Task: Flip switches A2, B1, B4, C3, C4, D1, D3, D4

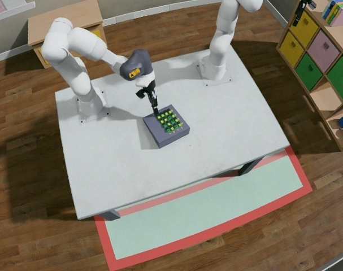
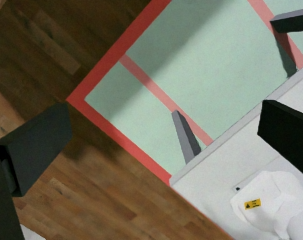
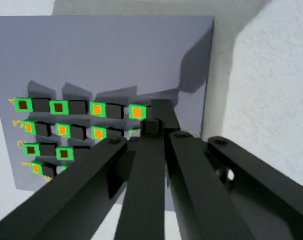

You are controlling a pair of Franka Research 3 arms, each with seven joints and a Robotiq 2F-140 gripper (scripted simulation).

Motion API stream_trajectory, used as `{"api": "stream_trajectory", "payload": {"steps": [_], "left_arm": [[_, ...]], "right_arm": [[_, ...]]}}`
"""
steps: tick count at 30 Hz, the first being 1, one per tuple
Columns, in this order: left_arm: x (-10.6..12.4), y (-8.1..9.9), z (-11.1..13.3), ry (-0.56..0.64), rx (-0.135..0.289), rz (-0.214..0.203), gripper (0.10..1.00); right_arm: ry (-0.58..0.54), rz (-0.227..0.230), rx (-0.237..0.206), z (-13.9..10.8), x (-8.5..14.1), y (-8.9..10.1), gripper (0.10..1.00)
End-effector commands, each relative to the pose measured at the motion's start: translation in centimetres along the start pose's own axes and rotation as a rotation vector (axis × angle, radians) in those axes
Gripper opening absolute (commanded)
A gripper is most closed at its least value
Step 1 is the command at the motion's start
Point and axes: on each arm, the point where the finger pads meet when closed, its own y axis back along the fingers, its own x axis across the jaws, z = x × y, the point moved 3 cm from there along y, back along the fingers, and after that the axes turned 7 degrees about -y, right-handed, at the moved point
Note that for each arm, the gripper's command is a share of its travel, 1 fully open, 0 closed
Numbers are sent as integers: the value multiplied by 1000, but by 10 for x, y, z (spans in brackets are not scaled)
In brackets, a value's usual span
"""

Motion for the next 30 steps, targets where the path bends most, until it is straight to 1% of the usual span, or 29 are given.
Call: {"api": "stream_trajectory", "payload": {"steps": [1, 30], "left_arm": [[0, 0, 2, -6, -4, -1, 1000], [0, 0, 2, -6, -4, -1, 1000]], "right_arm": [[-12, 0, -12, 4, 0, -5, 99], [-12, 0, -12, 4, 0, -14, 99]]}}
